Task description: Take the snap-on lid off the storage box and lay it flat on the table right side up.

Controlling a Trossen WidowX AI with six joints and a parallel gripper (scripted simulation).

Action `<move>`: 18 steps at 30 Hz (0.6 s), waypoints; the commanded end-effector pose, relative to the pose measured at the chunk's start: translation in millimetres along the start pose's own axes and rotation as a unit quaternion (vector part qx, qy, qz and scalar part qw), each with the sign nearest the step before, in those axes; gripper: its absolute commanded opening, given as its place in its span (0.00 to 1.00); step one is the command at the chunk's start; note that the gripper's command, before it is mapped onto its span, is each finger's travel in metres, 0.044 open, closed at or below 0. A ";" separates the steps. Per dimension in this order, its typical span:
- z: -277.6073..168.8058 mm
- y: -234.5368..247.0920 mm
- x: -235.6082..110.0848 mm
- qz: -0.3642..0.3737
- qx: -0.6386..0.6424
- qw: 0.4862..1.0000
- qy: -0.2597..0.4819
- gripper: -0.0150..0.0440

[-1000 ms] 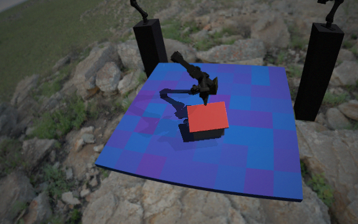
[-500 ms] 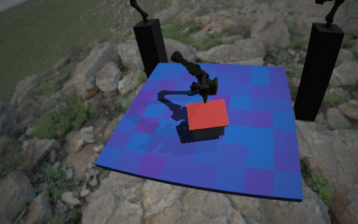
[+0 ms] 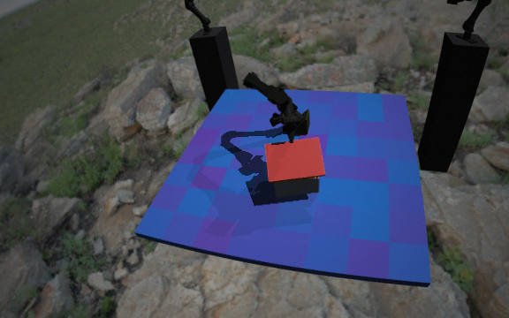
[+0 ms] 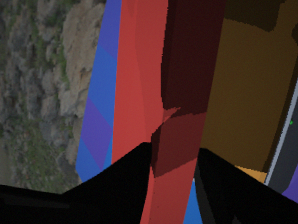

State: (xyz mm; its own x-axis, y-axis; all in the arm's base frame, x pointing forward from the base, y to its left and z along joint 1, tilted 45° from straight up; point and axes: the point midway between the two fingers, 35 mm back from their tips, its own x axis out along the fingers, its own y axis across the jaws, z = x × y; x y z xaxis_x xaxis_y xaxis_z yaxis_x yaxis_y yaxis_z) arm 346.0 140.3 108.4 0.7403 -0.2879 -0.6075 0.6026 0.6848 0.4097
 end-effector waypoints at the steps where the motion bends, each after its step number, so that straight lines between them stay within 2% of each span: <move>1: 0.8 8.5 -5.4 0.005 0.005 1.000 -0.001 0.25; 18: 0.8 25.2 -19.7 0.005 0.005 1.000 -0.001 0.25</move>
State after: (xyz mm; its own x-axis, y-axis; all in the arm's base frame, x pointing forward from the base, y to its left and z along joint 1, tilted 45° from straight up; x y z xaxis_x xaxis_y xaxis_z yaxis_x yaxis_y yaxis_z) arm 345.6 156.8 124.8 0.7400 -0.2877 -0.6079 0.6027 0.6848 0.4096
